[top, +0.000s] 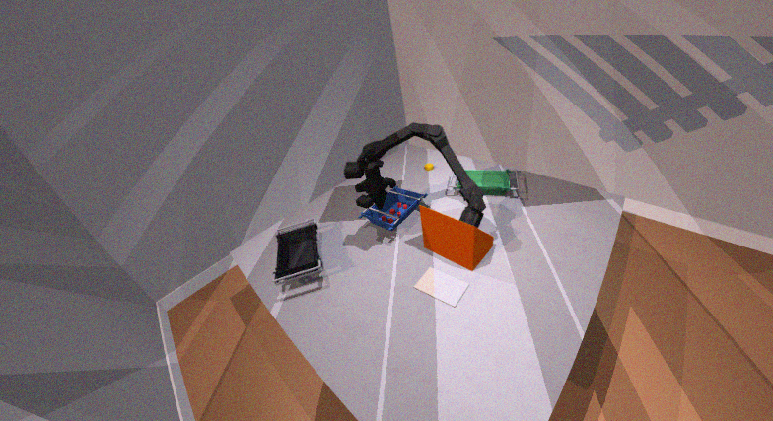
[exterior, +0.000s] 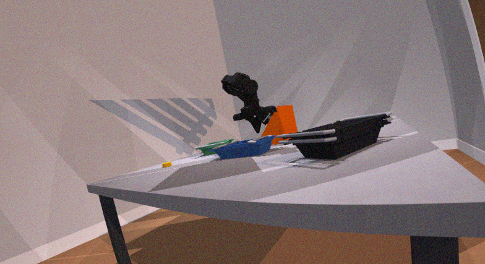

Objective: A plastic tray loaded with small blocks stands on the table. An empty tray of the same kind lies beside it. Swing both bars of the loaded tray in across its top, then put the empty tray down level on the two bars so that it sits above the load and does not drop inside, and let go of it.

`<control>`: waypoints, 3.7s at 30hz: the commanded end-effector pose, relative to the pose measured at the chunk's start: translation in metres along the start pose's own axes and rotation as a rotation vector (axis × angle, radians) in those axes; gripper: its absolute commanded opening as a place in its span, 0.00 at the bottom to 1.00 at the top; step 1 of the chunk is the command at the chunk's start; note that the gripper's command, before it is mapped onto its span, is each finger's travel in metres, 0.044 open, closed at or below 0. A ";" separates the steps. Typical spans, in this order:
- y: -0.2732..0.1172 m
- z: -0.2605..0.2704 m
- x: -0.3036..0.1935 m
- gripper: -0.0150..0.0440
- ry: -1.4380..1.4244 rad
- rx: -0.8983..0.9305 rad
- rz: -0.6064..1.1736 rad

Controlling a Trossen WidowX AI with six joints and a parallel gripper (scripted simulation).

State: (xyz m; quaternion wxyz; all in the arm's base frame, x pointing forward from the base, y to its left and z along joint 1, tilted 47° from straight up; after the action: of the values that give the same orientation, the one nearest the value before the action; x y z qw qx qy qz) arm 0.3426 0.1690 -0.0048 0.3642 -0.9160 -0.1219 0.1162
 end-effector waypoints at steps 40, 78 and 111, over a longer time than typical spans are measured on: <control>0.000 0.000 0.000 0.25 0.000 0.000 0.000; -0.017 -0.278 -0.111 1.00 1.424 0.151 0.095; 0.007 -0.341 -0.328 1.00 2.783 -0.024 -0.022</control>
State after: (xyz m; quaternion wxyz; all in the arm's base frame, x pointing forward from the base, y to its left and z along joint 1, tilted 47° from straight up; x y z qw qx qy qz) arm 0.1343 -0.1477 0.2809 0.1775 -0.2771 0.3245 -0.8868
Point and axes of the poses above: the point midway between the two fingers, 35 mm back from their tips, its own y axis out along the fingers, its own z axis across the jaws, x = y × z, the point moved 5 cm from there along -y, back along the fingers, and after that the axes turned 6 degrees about -y, right-handed, at the moved point
